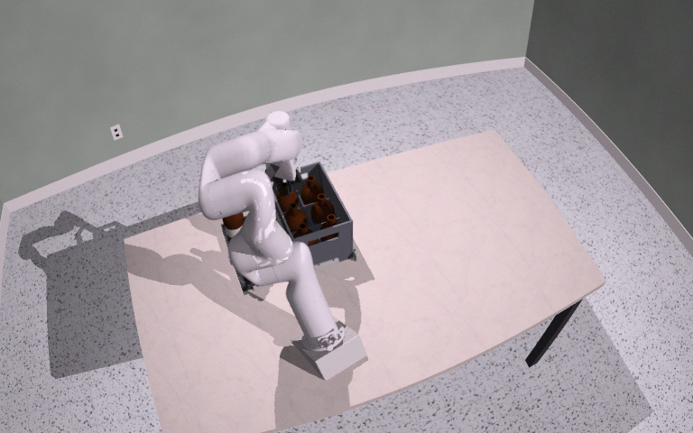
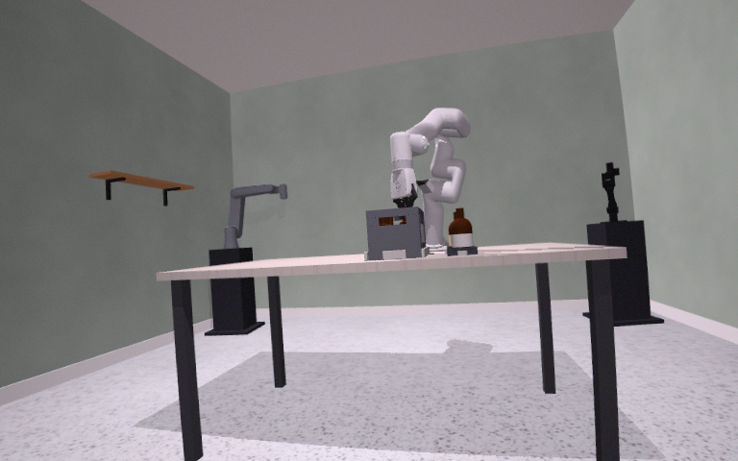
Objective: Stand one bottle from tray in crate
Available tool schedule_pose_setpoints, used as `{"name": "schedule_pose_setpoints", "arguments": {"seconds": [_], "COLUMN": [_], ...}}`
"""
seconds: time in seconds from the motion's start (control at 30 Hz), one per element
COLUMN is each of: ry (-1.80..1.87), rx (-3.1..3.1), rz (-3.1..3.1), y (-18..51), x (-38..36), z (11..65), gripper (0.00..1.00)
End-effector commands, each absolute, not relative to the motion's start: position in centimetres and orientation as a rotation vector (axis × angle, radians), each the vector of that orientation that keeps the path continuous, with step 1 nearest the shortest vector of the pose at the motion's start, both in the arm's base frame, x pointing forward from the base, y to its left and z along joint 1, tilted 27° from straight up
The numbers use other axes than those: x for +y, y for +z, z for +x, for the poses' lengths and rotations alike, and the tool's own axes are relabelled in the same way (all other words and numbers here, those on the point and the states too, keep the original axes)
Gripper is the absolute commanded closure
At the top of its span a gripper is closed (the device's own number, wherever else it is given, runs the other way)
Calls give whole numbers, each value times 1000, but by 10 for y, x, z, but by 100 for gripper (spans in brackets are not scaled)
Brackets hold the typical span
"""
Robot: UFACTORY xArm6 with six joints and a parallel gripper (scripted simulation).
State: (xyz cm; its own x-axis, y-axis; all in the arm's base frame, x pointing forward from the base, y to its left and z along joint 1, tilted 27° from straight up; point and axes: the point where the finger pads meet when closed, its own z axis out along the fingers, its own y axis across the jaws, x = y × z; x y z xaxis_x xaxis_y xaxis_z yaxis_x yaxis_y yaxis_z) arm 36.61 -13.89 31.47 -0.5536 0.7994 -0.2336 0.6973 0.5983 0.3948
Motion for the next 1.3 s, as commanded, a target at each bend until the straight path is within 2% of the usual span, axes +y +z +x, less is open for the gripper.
{"name": "schedule_pose_setpoints", "arguments": {"seconds": [0.0,0.97,1.0,1.27], "ry": [361,361,361,361], "rx": [2437,2437,2437,2437], "rz": [1199,1199,1199,1199], "y": [315,314,314,314], "x": [-139,-139,-139,-139], "z": [367,368,368,368], "gripper": [100,100,35,35]}}
